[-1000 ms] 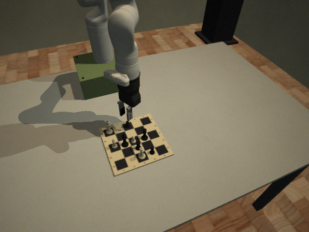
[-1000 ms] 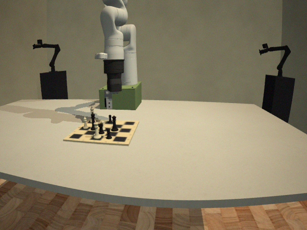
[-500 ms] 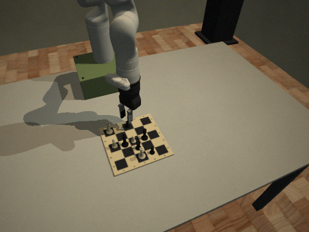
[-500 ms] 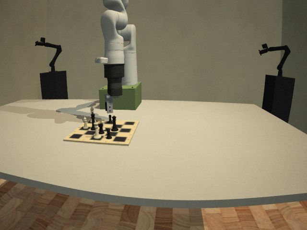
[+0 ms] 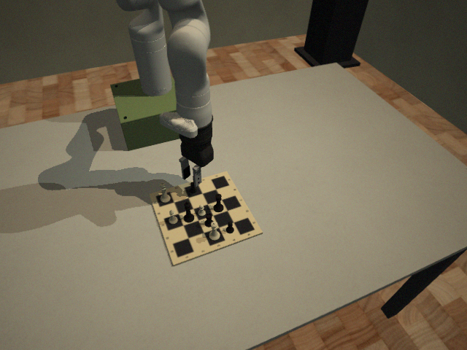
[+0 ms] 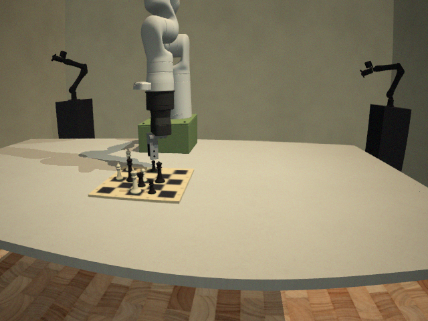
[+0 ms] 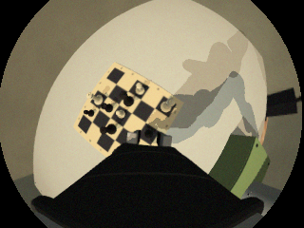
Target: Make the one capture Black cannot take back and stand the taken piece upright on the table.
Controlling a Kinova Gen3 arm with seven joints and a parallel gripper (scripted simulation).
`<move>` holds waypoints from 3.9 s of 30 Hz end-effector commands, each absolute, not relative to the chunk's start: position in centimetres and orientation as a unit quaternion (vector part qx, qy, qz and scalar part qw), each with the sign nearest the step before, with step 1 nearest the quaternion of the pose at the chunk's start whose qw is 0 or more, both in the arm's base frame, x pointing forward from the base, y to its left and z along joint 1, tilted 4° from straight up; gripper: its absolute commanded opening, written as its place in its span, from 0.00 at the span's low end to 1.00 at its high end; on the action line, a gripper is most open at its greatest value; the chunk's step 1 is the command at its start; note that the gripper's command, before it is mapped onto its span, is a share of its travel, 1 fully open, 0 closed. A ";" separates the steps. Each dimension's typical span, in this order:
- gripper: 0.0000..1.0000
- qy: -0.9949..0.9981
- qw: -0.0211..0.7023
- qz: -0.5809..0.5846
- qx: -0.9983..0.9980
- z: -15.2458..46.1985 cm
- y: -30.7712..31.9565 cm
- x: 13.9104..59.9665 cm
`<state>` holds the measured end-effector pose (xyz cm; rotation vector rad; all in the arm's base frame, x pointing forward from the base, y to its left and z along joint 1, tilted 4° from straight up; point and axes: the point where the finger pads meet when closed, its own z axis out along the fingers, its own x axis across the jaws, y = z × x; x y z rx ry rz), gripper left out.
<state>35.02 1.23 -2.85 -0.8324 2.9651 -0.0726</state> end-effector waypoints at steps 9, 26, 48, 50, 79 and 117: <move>0.68 0.962 0.031 -0.024 -0.270 -2.8 1.3 35.0; 0.68 0.962 0.031 -0.024 -0.270 -2.8 1.3 35.0; 0.68 0.962 0.031 -0.024 -0.270 -3.9 1.2 35.1; 0.68 0.962 0.031 -0.024 -0.270 -4.2 1.2 35.1; 0.68 0.962 0.031 -0.024 -0.270 -6.1 1.2 35.3; 0.00 0.962 0.031 -0.024 -0.270 -6.1 1.2 35.3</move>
